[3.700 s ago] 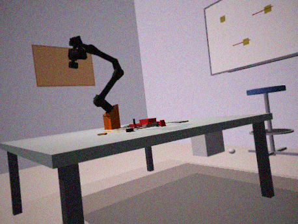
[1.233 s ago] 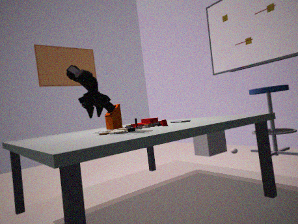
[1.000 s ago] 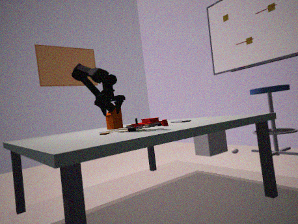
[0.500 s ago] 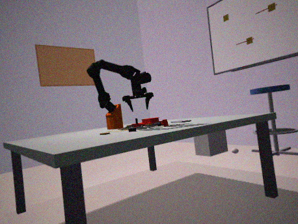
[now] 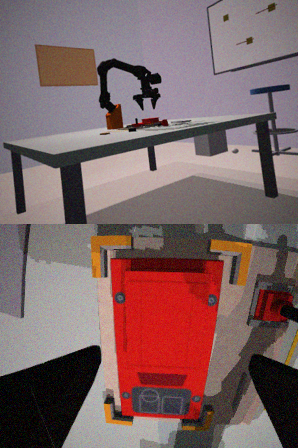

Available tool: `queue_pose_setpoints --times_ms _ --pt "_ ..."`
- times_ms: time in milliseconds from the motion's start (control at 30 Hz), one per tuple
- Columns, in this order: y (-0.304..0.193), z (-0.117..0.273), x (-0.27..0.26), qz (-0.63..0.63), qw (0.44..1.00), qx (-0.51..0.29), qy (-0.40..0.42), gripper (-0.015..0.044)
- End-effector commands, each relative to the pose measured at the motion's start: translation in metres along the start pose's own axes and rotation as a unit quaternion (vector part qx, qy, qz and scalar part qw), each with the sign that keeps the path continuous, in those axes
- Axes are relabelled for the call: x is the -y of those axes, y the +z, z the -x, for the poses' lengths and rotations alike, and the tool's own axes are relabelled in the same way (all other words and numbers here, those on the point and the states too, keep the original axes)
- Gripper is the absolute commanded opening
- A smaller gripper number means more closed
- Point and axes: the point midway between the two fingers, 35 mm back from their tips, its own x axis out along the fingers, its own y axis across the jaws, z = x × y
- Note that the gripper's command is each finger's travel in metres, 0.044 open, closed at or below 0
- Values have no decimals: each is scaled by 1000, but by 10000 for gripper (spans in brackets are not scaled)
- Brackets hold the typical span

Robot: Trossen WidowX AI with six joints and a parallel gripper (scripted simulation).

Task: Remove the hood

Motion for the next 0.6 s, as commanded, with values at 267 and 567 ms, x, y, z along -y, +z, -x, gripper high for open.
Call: queue_pose_setpoints --times_ms 267,567 --pt "-1 -10 -4 8 1000 -2 0 440" --pt "0 -17 -4 8 1000 -2 0 440"
